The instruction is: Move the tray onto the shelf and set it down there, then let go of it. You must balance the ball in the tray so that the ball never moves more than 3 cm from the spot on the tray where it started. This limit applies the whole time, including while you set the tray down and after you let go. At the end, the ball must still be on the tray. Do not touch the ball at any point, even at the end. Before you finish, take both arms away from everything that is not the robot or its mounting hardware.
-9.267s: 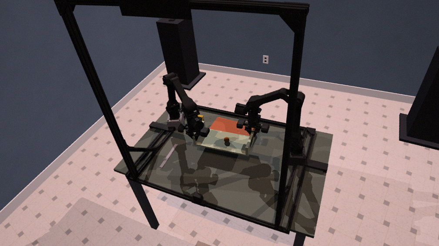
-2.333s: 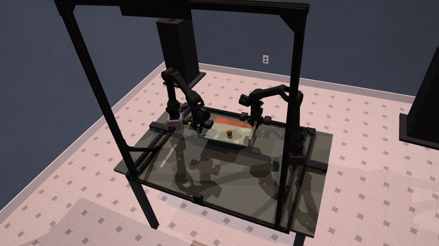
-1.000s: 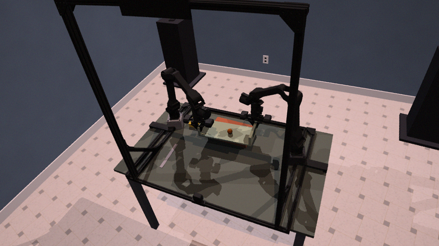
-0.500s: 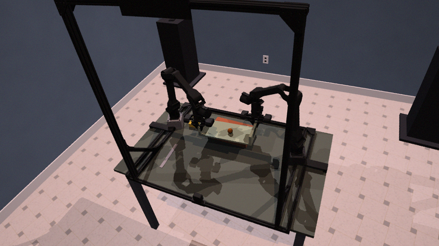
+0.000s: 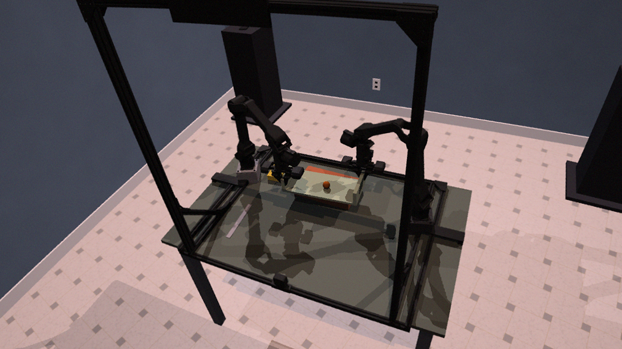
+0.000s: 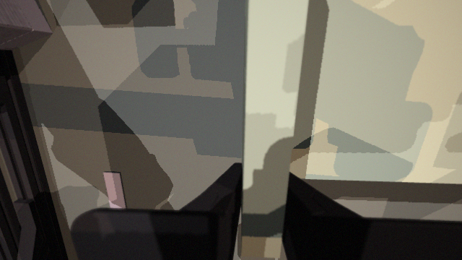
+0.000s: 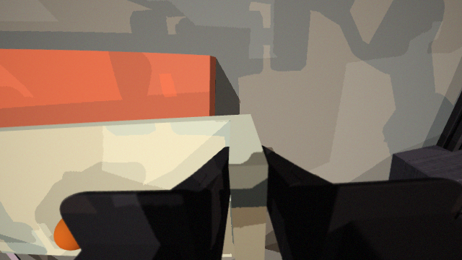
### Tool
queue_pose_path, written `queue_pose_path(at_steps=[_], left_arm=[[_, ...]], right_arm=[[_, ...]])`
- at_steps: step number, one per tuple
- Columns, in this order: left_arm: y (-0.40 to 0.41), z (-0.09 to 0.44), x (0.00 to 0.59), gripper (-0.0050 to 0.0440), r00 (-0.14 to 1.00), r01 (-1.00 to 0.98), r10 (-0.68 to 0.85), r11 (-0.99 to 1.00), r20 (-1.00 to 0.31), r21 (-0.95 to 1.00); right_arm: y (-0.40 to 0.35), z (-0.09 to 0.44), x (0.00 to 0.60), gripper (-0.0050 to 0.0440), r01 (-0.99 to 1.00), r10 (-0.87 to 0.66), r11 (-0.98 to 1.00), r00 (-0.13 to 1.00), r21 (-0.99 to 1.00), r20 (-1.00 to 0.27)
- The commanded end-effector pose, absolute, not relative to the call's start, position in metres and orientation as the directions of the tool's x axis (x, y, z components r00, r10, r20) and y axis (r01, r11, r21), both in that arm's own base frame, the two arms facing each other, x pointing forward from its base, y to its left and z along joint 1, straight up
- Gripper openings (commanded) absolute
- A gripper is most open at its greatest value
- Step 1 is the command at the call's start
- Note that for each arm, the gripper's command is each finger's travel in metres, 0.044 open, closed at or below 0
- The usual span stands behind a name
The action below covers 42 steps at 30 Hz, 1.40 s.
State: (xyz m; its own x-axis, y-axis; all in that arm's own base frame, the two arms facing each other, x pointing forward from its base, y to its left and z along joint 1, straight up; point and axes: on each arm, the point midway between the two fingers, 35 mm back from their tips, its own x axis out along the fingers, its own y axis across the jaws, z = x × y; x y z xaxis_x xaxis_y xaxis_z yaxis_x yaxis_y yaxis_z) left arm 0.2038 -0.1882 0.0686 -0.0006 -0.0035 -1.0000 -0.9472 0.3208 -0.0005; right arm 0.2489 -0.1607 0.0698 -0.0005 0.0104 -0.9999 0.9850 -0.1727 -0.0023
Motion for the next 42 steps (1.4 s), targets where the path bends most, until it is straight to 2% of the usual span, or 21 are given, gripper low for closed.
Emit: queue_pose_path(at_steps=[1,13,19,30,36,42], left_arm=[[-0.186,0.068,0.203,0.002,0.01,-0.948,0.022,0.319,-1.0,-0.003],[-0.182,0.071,0.204,0.002,-0.005,-0.948,-0.03,0.319,-1.0,-0.005],[-0.18,0.068,0.205,0.002,0.011,-0.948,0.03,0.319,-0.999,-0.001],[-0.176,0.071,0.206,0.002,-0.005,-0.948,-0.03,0.319,-1.0,-0.005],[-0.175,0.068,0.206,0.002,0.011,-0.948,0.03,0.319,-0.999,-0.001],[-0.173,0.07,0.207,0.002,0.0,-0.948,0.003,0.319,-1.0,0.001]], right_arm=[[-0.163,0.073,0.25,0.002,0.985,-0.023,-0.17,-0.007,-0.003,-1.0],[-0.168,0.07,0.249,0.002,0.985,0.031,-0.17,0.001,-0.005,-1.0],[-0.169,0.074,0.249,0.002,0.985,-0.031,-0.17,-0.007,-0.001,-0.999],[-0.174,0.07,0.249,0.002,0.985,0.03,-0.17,0.001,-0.005,-1.0],[-0.175,0.074,0.248,0.002,0.985,-0.032,-0.17,-0.007,-0.001,-0.999],[-0.177,0.072,0.248,0.002,0.985,-0.003,-0.17,0.001,0.001,-1.0]])
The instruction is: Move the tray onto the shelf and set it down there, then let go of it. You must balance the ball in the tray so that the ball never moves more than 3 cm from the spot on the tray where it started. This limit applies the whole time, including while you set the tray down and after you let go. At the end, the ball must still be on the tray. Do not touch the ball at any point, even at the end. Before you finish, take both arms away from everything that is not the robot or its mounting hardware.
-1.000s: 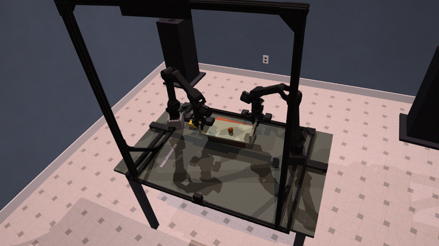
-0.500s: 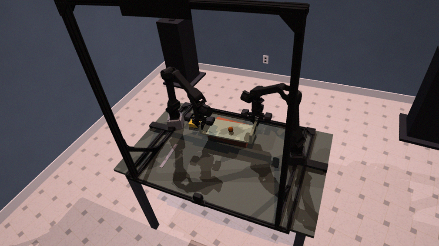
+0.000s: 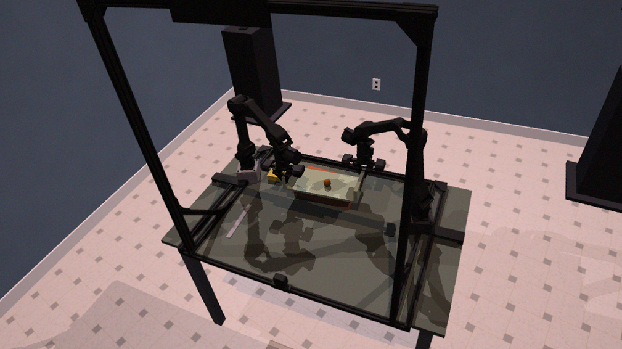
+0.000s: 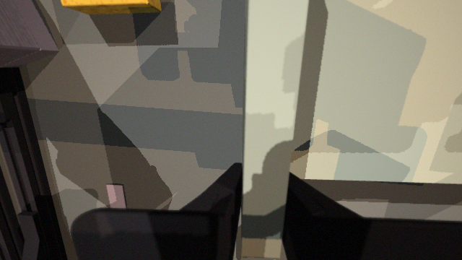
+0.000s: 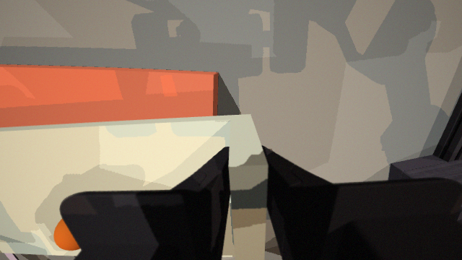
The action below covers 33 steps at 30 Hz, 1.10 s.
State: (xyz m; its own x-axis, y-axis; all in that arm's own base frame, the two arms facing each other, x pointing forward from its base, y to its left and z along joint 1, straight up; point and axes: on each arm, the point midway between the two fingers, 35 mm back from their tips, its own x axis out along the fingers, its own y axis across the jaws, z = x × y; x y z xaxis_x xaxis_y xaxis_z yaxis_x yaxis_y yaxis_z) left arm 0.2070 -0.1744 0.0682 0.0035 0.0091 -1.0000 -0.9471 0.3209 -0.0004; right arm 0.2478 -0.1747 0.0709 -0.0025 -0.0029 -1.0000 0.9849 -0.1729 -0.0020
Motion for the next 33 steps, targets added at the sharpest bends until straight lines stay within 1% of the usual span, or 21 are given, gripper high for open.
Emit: queue_pose_path(at_steps=[1,5,11,14,19,22,28,33], left_arm=[[-0.173,0.07,0.207,0.002,0.0,-0.948,0.003,0.319,-1.0,0.001],[-0.171,0.071,0.208,0.002,-0.005,-0.948,-0.03,0.319,-1.0,-0.005],[-0.169,0.068,0.208,0.002,0.012,-0.948,0.03,0.319,-0.999,-0.001],[-0.167,0.069,0.209,0.002,0.004,-0.948,0.003,0.319,-1.0,-0.003],[-0.167,0.07,0.209,0.002,0.0,-0.948,0.003,0.319,-1.0,0.001],[-0.165,0.071,0.209,0.002,-0.005,-0.948,-0.029,0.319,-1.0,-0.004],[-0.164,0.068,0.21,0.002,0.012,-0.948,0.03,0.319,-0.999,-0.002],[-0.162,0.07,0.21,0.002,0.001,-0.948,0.003,0.319,-1.0,0.0]], right_arm=[[-0.177,0.072,0.248,0.002,0.985,-0.003,-0.17,0.001,0.001,-1.0],[-0.18,0.07,0.248,0.002,0.985,0.03,-0.17,0.001,-0.005,-1.0],[-0.181,0.074,0.248,0.002,0.985,-0.031,-0.17,-0.007,-0.001,-0.999],[-0.183,0.072,0.247,0.002,0.985,-0.003,-0.17,-0.004,-0.003,-1.0],[-0.183,0.072,0.247,0.002,0.985,-0.003,-0.17,0.0,0.001,-1.0],[-0.185,0.07,0.247,0.002,0.985,0.03,-0.17,0.001,-0.004,-1.0],[-0.187,0.074,0.247,0.002,0.985,-0.031,-0.17,-0.007,-0.002,-0.999],[-0.189,0.072,0.246,0.002,0.985,-0.003,-0.17,-0.001,0.0,-1.0]])
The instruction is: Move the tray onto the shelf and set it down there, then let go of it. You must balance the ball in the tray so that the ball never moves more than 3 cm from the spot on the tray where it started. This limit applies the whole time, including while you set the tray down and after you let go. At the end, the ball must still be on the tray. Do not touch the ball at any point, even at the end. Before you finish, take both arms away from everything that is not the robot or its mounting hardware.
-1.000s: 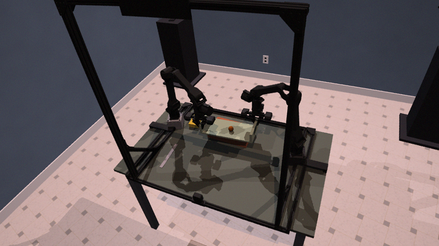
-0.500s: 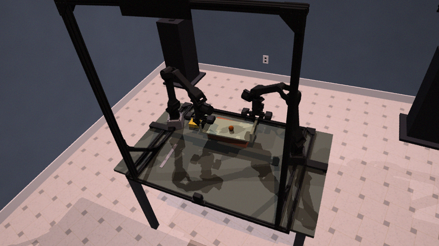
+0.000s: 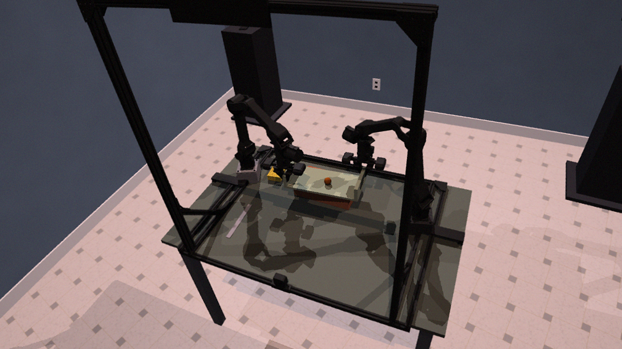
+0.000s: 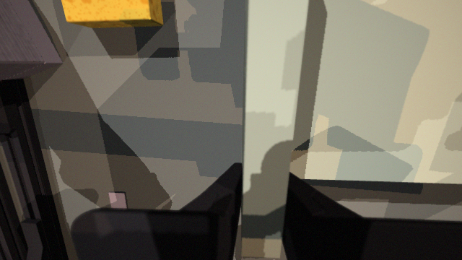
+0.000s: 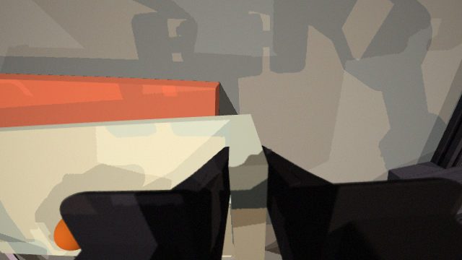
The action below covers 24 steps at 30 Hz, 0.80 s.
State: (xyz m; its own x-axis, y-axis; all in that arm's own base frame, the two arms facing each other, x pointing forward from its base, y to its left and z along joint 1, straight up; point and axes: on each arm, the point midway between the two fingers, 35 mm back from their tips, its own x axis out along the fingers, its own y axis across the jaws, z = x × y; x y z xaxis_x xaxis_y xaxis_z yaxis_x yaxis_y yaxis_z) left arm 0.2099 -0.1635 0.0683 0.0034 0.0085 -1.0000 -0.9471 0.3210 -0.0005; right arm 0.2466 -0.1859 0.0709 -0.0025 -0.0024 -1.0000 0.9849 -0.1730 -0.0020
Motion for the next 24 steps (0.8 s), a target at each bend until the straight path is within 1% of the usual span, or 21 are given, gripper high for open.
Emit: queue_pose_path(at_steps=[1,6,12,24], left_arm=[[-0.1618,0.0701,0.2104,0.002,0.001,-0.948,0.003,0.319,-1.0,0.001],[-0.1594,0.0712,0.2108,0.002,-0.005,-0.948,-0.029,0.319,-1.0,-0.005],[-0.158,0.0679,0.2112,0.002,0.012,-0.948,0.03,0.319,-0.999,-0.002],[-0.1535,0.071,0.2126,0.002,-0.004,-0.948,-0.023,0.319,-1.0,-0.004]], right_arm=[[-0.1888,0.0716,0.2464,0.002,0.985,-0.003,-0.17,0.0,0.001,-1.0],[-0.1911,0.0705,0.2464,0.002,0.985,0.03,-0.17,0.0,-0.005,-1.0],[-0.1926,0.0738,0.2462,0.002,0.985,-0.032,-0.17,-0.007,-0.002,-0.999],[-0.1973,0.0707,0.2455,0.002,0.985,0.023,-0.17,0.0,-0.004,-1.0]])
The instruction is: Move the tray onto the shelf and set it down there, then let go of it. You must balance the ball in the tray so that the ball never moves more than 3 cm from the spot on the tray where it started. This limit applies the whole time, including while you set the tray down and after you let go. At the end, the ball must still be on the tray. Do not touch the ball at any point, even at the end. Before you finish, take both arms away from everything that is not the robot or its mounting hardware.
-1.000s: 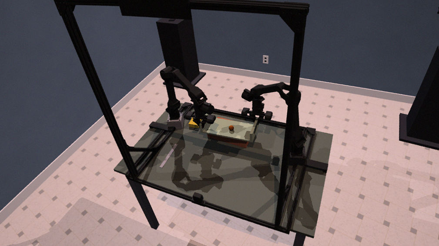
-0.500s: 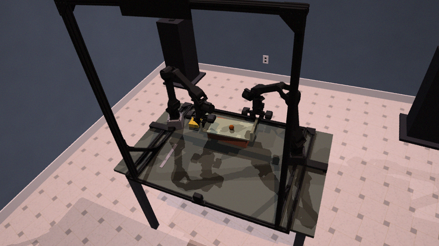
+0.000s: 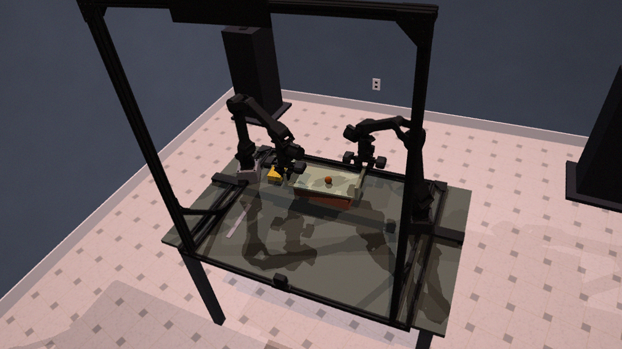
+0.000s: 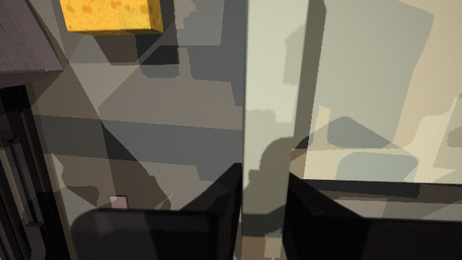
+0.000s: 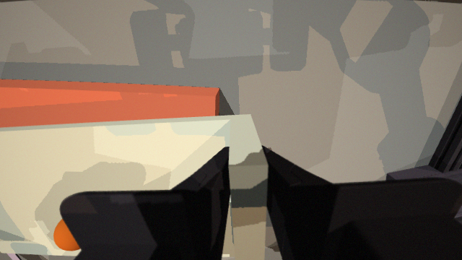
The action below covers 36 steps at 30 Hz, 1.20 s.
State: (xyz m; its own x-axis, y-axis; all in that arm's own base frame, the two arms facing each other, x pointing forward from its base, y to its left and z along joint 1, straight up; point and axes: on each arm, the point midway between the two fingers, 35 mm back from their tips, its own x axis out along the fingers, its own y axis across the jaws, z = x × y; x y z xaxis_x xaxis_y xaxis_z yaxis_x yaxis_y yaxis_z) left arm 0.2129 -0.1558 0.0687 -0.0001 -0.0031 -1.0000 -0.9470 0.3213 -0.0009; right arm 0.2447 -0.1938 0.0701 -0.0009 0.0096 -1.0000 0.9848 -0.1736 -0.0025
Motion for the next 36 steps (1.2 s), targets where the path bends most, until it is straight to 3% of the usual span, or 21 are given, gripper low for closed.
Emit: queue_pose_path(at_steps=[1,36], left_arm=[[-0.153,0.071,0.213,0.002,-0.002,-0.948,-0.013,0.319,-1.0,-0.003],[-0.142,0.07,0.216,0.002,0.002,-0.948,-0.004,0.319,-1.0,-0.003]], right_arm=[[-0.198,0.071,0.245,0.002,0.985,0.013,-0.17,0.0,-0.003,-1.0],[-0.21,0.072,0.244,0.002,0.985,0.003,-0.17,-0.003,-0.003,-1.0]])
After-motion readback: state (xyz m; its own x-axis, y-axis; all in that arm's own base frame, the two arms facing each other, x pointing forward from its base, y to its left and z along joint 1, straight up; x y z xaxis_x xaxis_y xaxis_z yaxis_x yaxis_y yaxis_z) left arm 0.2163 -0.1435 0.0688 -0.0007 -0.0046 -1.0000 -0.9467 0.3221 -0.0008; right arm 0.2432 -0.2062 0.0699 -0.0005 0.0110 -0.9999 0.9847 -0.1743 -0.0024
